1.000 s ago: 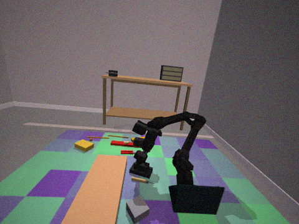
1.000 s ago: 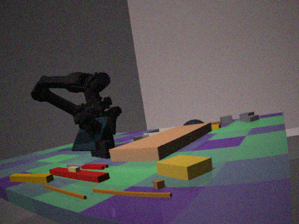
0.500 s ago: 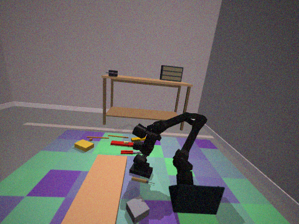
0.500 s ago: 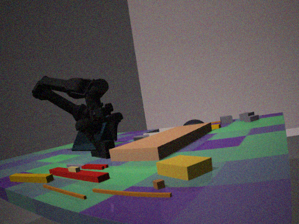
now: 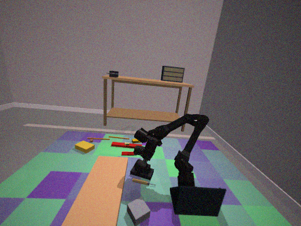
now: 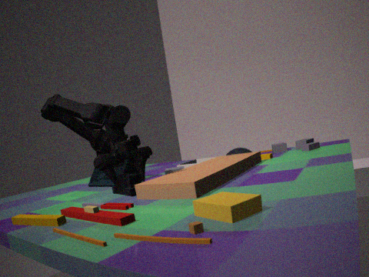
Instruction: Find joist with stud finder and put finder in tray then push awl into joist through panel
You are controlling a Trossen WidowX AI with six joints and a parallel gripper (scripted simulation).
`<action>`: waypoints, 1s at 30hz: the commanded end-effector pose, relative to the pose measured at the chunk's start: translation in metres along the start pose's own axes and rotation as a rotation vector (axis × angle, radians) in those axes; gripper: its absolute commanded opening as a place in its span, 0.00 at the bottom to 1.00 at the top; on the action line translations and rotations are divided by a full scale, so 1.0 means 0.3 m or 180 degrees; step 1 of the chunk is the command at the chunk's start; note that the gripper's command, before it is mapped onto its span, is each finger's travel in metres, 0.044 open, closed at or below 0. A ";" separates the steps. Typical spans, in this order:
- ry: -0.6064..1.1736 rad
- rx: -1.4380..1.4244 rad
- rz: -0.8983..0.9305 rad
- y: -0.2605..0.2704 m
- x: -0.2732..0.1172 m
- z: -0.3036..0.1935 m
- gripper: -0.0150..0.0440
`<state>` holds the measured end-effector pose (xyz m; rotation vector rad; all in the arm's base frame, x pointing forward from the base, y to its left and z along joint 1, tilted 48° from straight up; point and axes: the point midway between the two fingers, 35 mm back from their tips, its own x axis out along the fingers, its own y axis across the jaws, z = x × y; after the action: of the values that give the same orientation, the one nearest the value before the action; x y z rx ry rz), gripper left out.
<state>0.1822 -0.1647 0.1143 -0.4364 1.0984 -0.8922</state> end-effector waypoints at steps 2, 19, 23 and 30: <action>-0.0003 -0.0024 0.0009 0.004 0.007 -0.009 0.87; -0.0003 -0.0024 0.0009 0.004 0.007 -0.009 0.64; -0.0003 -0.0024 0.0009 0.004 0.007 -0.009 0.60; -0.0001 -0.0024 0.0011 0.004 0.005 -0.008 0.48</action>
<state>0.1810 -0.1655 0.1115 -0.4375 1.1004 -0.8878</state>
